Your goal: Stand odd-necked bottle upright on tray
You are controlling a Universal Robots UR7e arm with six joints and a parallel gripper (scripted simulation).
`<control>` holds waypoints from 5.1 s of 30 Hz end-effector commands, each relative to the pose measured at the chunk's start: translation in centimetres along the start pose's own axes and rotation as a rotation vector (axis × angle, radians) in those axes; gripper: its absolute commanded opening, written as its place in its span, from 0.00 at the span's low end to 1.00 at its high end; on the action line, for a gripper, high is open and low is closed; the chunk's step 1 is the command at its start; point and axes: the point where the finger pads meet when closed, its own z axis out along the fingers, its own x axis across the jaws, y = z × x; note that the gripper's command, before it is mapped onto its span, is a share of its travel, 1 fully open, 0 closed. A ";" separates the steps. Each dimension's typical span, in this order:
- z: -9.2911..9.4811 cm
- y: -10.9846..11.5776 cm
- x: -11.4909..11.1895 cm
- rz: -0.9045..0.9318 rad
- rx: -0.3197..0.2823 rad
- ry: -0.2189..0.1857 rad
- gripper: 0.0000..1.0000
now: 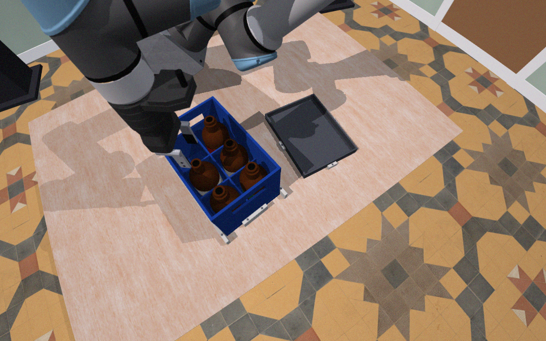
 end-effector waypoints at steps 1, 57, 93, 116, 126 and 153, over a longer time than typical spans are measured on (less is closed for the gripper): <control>-0.7 0.0 0.0 0.000 0.000 0.000 1.00; -2.0 -3.2 -2.6 0.000 0.000 0.000 0.00; -1.7 -6.8 -6.0 0.000 0.000 0.000 1.00; -1.4 -6.8 -6.0 0.000 0.000 0.000 1.00; -0.8 -6.8 -6.0 0.000 0.000 0.000 1.00; 2.1 -6.9 -6.0 0.000 0.000 0.000 1.00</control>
